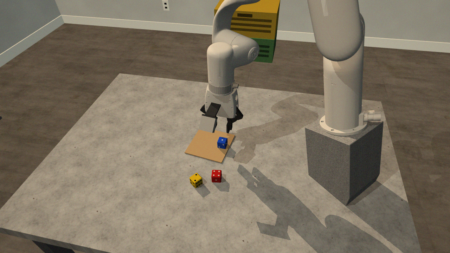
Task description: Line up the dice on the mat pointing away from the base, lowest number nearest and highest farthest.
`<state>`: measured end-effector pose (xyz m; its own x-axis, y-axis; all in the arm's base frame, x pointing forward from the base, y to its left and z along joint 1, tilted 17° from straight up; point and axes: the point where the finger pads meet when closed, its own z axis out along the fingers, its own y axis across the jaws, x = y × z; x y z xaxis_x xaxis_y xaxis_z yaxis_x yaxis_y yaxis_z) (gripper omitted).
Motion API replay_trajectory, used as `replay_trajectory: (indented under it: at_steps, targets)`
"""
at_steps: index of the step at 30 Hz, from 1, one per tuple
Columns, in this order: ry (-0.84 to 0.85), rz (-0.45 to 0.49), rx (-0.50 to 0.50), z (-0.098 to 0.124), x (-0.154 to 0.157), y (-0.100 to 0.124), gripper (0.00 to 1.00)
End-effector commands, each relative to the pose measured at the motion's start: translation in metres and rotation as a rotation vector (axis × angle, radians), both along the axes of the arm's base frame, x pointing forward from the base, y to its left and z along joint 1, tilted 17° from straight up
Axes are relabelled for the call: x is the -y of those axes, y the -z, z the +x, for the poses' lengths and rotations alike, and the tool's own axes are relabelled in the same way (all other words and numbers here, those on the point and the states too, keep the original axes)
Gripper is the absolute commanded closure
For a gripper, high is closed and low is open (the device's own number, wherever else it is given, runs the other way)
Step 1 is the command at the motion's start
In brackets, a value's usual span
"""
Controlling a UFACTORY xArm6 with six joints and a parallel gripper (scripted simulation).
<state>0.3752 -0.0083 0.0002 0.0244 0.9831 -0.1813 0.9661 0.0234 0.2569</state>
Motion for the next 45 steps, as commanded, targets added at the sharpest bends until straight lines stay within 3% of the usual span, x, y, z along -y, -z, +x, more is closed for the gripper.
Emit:
replay_trajectory:
  at_steps: [1, 6, 7, 34, 45]
  targets:
    - [0.002, 0.002, -0.025, -0.001, -0.001, -0.008, 0.53]
    - [0.002, 0.002, -0.025, -0.001, -0.002, -0.010, 0.53]
    - [0.002, 0.002, -0.025, -0.001, -0.002, -0.010, 0.00]
    - [-0.031, -0.007, -0.032, 0.000, -0.004, -0.010, 0.00]
    - [-0.378, -0.095, -0.097, 0.010, -0.024, -0.006, 0.00]
